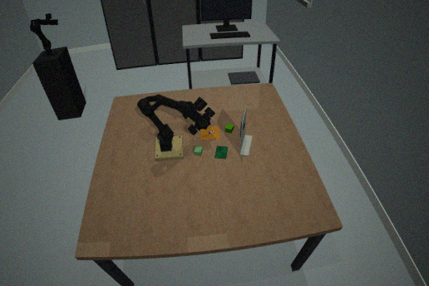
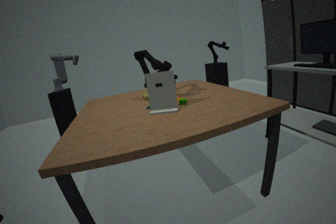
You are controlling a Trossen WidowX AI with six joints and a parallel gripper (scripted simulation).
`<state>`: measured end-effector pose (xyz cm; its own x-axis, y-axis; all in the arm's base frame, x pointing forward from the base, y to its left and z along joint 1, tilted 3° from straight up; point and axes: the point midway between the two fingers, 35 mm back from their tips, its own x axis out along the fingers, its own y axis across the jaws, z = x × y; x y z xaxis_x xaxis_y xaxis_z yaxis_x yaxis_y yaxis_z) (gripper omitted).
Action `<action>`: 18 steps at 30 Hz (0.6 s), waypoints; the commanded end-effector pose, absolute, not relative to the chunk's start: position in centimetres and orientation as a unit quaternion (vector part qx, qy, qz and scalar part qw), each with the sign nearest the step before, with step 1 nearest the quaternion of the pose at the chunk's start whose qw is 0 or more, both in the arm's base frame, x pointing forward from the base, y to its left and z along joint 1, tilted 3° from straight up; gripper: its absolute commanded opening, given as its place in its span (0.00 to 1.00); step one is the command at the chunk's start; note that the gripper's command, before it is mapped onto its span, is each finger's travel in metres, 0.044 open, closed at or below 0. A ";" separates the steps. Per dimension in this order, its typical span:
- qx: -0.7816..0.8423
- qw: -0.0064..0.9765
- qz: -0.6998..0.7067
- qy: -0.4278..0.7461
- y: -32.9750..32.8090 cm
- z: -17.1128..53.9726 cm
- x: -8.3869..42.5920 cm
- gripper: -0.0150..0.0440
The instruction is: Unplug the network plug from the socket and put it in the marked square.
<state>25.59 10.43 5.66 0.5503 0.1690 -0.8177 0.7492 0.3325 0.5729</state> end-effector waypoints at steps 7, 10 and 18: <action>0.543 0.697 -0.207 0.421 10.6 7.6 25.8 0.52; 0.543 0.697 -0.207 0.421 10.6 8.1 25.7 0.52; 0.542 0.697 -0.207 0.421 10.6 9.3 25.6 0.52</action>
